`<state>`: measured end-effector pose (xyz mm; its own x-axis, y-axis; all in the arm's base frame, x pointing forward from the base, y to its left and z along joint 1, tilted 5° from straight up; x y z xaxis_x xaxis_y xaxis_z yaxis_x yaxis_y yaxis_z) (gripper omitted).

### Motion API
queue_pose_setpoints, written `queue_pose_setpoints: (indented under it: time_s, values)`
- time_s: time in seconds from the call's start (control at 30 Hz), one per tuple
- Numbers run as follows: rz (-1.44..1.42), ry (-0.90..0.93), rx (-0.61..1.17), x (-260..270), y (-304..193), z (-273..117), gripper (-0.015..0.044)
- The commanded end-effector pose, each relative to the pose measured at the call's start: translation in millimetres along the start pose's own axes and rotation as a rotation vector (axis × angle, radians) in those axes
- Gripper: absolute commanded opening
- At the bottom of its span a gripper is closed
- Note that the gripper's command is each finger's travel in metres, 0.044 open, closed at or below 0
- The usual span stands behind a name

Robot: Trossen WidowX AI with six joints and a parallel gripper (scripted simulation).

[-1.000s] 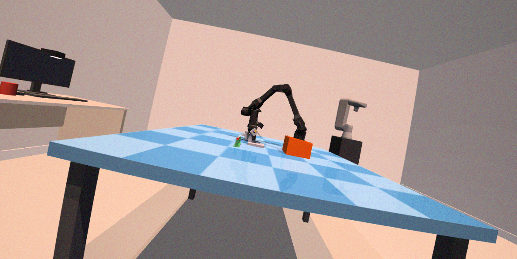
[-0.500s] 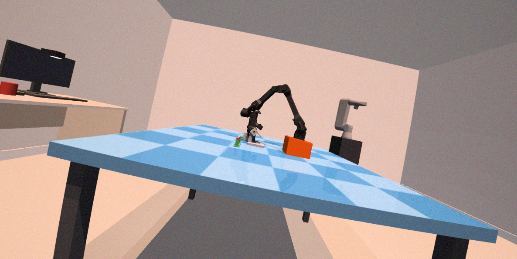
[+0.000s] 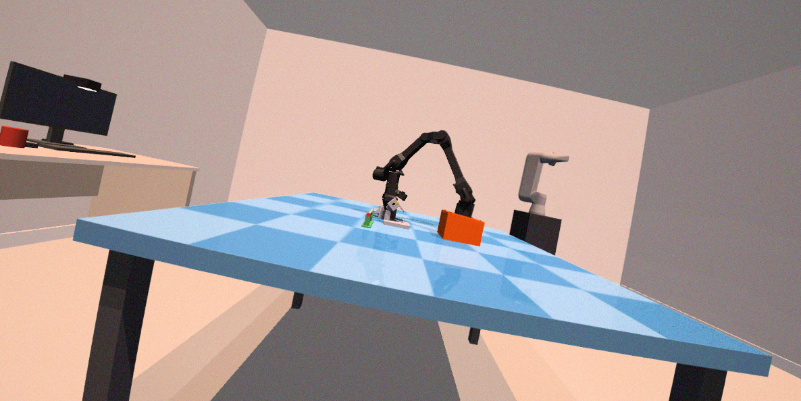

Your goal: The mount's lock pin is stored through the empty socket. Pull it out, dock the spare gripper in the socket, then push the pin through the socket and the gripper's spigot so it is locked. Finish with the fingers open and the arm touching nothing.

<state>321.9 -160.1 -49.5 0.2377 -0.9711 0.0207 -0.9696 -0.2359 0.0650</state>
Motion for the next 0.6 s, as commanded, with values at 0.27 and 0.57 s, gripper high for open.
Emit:
queue_pose_setpoints:
  time_s: [0.27, 0.57]
  values:
    - [-0.002, -0.007, -0.008, -1.6, 2.0, -23.4, 0.0440]
    - [-0.006, -0.014, -0.017, -3.2, 4.2, -46.2, 0.0440]
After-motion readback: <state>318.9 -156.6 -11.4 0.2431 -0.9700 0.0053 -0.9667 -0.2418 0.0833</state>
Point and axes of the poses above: the point midway between the two fingers, 35 mm back from their tips, its own z axis out along the fingers, its own x axis across the jaws, y = z × x, the point moved 1 cm from there along -z, back along the fingers, and after that the axes turned 10 degrees about -z, right-handed, at the moved point
